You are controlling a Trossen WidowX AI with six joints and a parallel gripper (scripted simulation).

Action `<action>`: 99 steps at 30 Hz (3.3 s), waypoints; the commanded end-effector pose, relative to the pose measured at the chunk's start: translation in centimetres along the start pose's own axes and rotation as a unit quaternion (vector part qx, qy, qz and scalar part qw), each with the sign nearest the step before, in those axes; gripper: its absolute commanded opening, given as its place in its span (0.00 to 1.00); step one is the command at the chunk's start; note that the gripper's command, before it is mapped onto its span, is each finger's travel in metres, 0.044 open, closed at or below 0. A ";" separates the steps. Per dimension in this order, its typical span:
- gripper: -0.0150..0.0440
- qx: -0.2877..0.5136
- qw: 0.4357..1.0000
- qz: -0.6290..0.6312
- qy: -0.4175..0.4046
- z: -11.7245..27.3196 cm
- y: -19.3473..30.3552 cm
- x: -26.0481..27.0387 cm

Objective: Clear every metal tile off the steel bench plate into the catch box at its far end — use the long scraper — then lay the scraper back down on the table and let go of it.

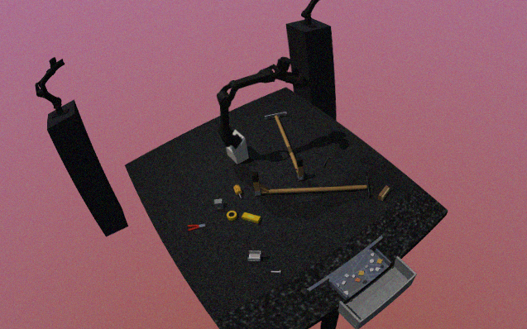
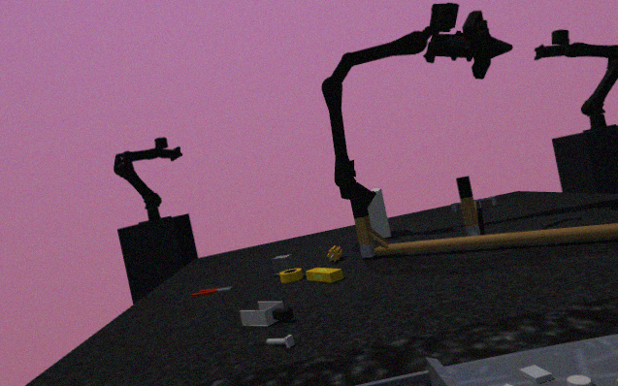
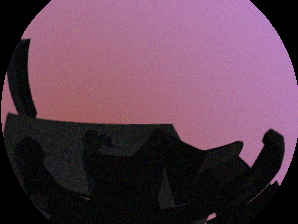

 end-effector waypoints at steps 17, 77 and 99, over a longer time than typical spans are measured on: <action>0.25 0.088 0.991 -0.103 0.014 -1.6 6.3 -4.1; 0.25 0.314 0.861 -0.385 0.105 -1.1 25.6 -12.2; 0.25 0.384 0.782 -0.467 0.152 0.9 32.4 -13.5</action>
Point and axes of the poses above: the point midway between the two fingers, 35 mm back from their tips, its own z axis back along the fingers, its own x axis across the jaws, y = z × x, the point moved 2 cm from there along z, back along the fingers, and after that the axes turned 11 degrees about -z, right-handed, at the moved point
